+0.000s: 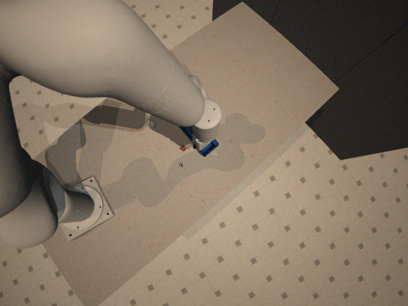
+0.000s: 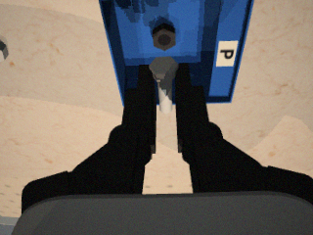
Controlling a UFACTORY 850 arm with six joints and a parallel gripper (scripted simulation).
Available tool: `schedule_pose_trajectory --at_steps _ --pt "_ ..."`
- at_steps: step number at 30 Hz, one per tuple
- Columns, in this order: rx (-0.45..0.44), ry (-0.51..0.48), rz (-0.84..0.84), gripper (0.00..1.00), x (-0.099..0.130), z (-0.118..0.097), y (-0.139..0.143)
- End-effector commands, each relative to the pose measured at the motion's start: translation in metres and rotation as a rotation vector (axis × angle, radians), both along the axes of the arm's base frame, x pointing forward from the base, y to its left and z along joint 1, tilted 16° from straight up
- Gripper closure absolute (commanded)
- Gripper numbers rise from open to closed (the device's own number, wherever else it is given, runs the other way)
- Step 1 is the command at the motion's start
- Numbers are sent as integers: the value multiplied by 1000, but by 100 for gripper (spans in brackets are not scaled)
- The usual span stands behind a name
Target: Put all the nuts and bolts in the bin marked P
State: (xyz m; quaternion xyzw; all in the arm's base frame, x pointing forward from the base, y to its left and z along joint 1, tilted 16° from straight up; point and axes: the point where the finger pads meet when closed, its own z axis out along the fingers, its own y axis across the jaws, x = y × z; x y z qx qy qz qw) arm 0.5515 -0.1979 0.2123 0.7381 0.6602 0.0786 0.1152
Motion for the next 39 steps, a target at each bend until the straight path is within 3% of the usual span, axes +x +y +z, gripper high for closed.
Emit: schedule_pose_trajectory --at_steps 1,6,26,39 --pt "-4 1 -2 100 1 1 0" --pt "-4 1 -2 100 1 1 0" --pt "-4 1 -2 100 10 -34 -2" --pt "-4 1 -2 100 10 -34 -2"
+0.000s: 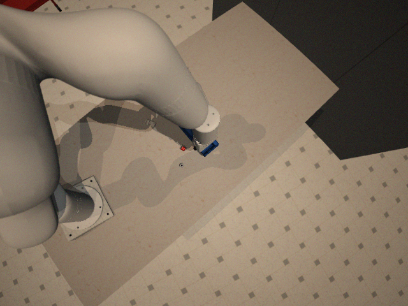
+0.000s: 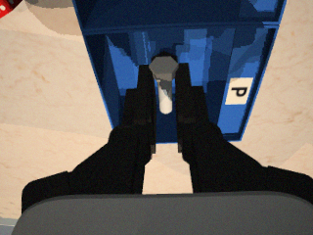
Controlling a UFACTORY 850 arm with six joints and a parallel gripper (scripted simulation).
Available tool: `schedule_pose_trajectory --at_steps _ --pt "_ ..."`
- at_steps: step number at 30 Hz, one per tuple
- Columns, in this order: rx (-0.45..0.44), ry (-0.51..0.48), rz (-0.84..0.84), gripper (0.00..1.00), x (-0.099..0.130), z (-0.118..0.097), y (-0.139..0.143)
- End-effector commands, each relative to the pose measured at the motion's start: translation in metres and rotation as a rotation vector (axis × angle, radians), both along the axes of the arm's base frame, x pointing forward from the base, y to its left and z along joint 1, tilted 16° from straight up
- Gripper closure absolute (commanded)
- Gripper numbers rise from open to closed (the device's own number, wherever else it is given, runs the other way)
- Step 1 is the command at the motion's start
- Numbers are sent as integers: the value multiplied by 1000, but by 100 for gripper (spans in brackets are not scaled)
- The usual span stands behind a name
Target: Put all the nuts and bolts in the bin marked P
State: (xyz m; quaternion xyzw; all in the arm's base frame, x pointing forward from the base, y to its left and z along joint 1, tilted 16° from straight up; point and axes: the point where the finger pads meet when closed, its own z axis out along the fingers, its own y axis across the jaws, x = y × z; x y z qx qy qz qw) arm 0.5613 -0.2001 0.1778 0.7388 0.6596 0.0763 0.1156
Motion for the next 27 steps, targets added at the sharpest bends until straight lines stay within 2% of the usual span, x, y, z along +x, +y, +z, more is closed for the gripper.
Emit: schedule_pose_trajectory --at_steps 1,2,19,27 --pt "-1 -2 0 100 1 1 0" --pt "-1 -2 0 71 1 1 0" --pt "-1 -2 0 71 1 1 0" --pt "-1 -2 0 71 -2 8 0"
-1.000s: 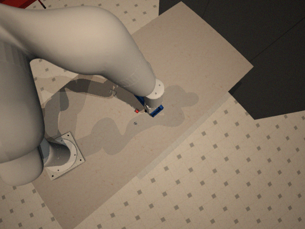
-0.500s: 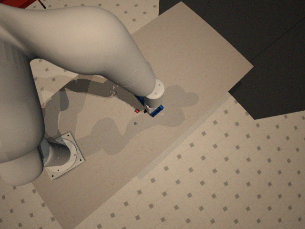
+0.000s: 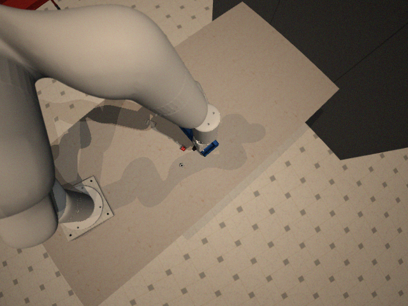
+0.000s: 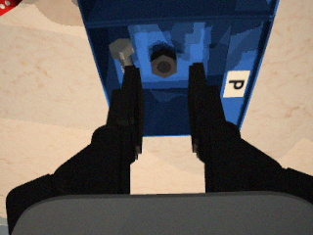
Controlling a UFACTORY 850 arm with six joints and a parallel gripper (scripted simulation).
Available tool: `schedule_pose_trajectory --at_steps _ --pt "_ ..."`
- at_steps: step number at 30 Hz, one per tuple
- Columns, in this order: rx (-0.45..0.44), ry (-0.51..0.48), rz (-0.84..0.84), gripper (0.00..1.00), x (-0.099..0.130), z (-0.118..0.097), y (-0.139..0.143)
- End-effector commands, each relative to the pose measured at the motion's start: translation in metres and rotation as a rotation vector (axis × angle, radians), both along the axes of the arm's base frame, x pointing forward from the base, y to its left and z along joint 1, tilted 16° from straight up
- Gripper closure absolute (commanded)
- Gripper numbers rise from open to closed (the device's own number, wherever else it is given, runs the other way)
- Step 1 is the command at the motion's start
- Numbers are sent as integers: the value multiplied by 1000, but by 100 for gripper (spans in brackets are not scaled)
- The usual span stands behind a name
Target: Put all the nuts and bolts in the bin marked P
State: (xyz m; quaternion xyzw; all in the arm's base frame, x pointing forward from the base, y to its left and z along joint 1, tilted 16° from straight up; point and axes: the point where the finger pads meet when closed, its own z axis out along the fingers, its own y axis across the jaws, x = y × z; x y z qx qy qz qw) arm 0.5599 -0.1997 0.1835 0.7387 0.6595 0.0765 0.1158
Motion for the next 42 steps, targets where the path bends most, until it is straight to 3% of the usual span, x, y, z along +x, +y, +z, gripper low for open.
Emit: schedule_pose_trajectory --at_steps 1,18,25,31,33,42 --pt "0 -1 0 71 0 4 0" --pt "0 -1 0 71 -8 30 2" --pt "0 -1 0 71 -7 30 2" --pt "67 -19 -240 70 -56 19 6" --pt "67 -19 -240 70 -56 19 6" --pt "74 -21 -271 70 -129 2 11"
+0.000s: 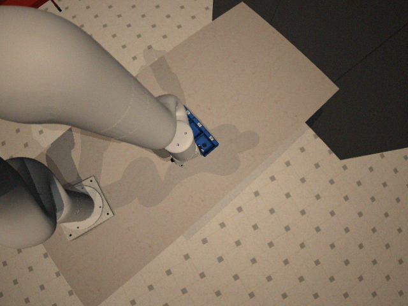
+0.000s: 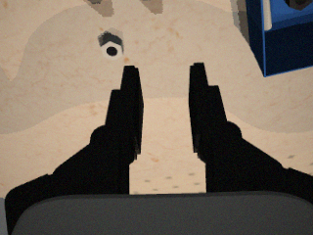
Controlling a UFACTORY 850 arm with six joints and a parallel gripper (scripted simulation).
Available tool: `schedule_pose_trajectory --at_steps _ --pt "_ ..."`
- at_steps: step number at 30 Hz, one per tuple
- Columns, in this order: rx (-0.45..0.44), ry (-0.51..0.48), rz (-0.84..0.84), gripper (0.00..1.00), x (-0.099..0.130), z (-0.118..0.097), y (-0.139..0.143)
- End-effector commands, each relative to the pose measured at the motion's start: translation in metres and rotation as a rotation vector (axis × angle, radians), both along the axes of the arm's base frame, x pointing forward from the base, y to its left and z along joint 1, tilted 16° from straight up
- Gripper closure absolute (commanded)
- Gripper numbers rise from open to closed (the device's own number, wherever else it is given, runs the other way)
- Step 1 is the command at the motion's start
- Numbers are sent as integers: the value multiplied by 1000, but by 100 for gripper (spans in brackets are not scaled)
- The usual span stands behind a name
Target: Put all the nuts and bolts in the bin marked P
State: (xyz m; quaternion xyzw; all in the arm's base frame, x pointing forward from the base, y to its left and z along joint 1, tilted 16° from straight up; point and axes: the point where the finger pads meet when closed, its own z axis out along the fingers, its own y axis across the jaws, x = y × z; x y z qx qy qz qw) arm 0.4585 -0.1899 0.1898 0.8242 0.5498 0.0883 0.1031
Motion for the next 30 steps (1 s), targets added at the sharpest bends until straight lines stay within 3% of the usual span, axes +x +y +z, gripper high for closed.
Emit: schedule_pose_trajectory --at_steps 1,2,6,30 --pt "2 -8 0 70 -36 -6 2" --pt "2 -8 0 70 -47 -9 3" --pt "2 -8 0 70 -53 -10 3" --pt "2 -8 0 70 -44 -8 3"
